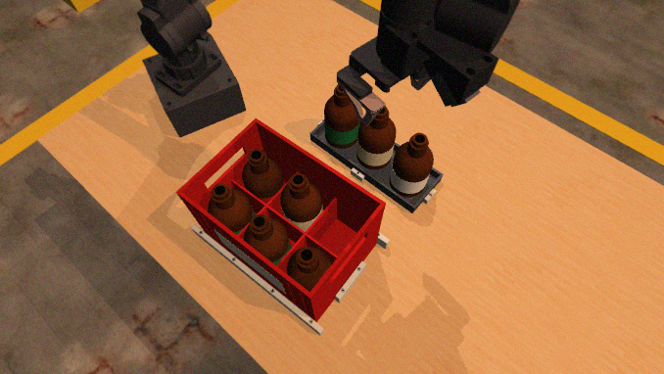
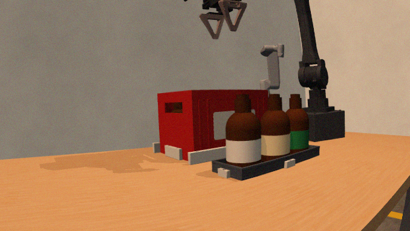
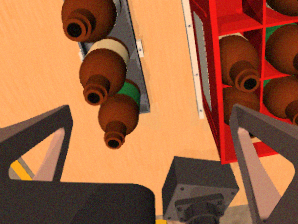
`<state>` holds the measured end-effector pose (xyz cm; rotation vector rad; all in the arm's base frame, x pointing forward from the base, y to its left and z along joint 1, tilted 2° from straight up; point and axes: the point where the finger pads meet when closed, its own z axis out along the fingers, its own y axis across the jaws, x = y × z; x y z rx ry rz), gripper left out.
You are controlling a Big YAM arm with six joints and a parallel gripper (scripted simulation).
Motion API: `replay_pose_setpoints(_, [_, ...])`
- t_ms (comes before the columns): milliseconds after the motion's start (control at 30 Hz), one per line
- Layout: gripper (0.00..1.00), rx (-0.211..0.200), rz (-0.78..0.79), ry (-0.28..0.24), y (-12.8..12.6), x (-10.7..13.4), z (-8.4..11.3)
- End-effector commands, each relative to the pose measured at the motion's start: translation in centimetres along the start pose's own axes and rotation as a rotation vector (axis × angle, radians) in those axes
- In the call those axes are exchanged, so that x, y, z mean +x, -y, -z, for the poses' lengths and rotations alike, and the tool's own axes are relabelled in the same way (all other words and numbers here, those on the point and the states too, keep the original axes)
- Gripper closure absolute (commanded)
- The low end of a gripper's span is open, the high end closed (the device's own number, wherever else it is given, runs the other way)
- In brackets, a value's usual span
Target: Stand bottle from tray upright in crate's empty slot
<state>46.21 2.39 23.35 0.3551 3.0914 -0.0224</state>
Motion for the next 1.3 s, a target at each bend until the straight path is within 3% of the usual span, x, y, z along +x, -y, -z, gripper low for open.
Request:
replay_pose_setpoints(0, [0.0, -0.003, 0.0, 0.011, 0.0, -0.1, 0.5])
replay_pose_setpoints(33, [0.0, -0.003, 0.0, 0.011, 0.0, -0.1, 0.5])
replay_pose_setpoints(67, [0.0, -0.029, -0.007, 0.098, -0.2, -1.6, 4.0])
replay_pose_setpoints(133, [0.0, -0.015, -0.05, 0.048, 1.6, -0.5, 1.2])
replay_pose_setpoints(400, [0.0, -0.014, -0.365, 0.046, 13.6, 0.5, -3.8])
replay_pose_setpoints(533, [0.0, -0.011, -0.536, 0.047, 21.0, 3.0, -6.7])
replay_pose_setpoints(633, [0.0, -0.011, -0.557, 0.047, 21.6, 3.3, -7.0])
replay_pose_setpoints(667, [0.0, -0.012, -0.567, 0.061, 22.0, 3.0, -6.6])
replay_pose_setpoints(700, [0.0, -0.017, -0.546, 0.106, 21.4, 1.3, -4.9])
replay_pose_setpoints(733, [1.0, -0.017, -0.546, 0.106, 21.4, 1.3, -4.9])
replay_pose_setpoints(833, [1.0, -0.013, -0.546, 0.104, 21.5, 1.3, -4.9])
replay_pose_setpoints(933, [1.0, -0.01, -0.547, 0.071, 21.5, 1.4, -6.0])
replay_pose_setpoints(1267, [1.0, -0.01, -0.554, 0.077, 21.8, 1.5, -5.8])
